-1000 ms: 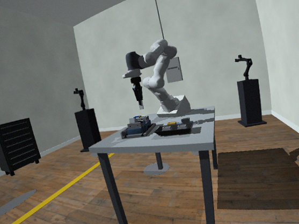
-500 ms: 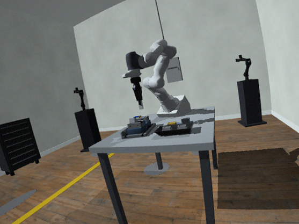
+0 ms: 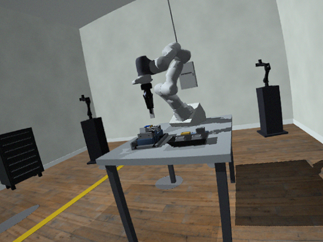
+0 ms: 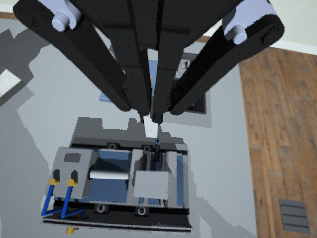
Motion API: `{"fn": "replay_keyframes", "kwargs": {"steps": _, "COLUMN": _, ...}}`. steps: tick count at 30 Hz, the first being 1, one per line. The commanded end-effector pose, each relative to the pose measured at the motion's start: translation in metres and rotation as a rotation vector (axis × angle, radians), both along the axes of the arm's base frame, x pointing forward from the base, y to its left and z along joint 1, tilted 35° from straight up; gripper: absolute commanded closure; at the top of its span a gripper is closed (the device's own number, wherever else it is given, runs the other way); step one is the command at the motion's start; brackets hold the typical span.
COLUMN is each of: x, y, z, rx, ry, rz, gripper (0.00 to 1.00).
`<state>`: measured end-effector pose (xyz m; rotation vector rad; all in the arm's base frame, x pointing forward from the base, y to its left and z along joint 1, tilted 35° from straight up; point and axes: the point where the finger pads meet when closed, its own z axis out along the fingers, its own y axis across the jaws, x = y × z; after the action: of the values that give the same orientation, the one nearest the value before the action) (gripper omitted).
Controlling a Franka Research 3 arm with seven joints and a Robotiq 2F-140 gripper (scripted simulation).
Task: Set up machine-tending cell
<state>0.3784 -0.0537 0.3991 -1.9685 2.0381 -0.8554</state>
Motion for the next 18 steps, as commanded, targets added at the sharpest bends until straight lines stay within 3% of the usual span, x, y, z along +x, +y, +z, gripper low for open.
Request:
{"fn": "replay_keyframes", "kwargs": {"steps": 1, "x": 0.000, "y": -0.008, "z": 0.001, "rx": 0.076, "ry": -0.036, "rz": -0.123, "gripper": 1.00}}
{"fn": "replay_keyframes", "kwargs": {"steps": 18, "x": -0.001, "y": -0.026, "z": 0.006, "rx": 0.270, "ry": -0.136, "rz": -0.439, "gripper": 1.00}}
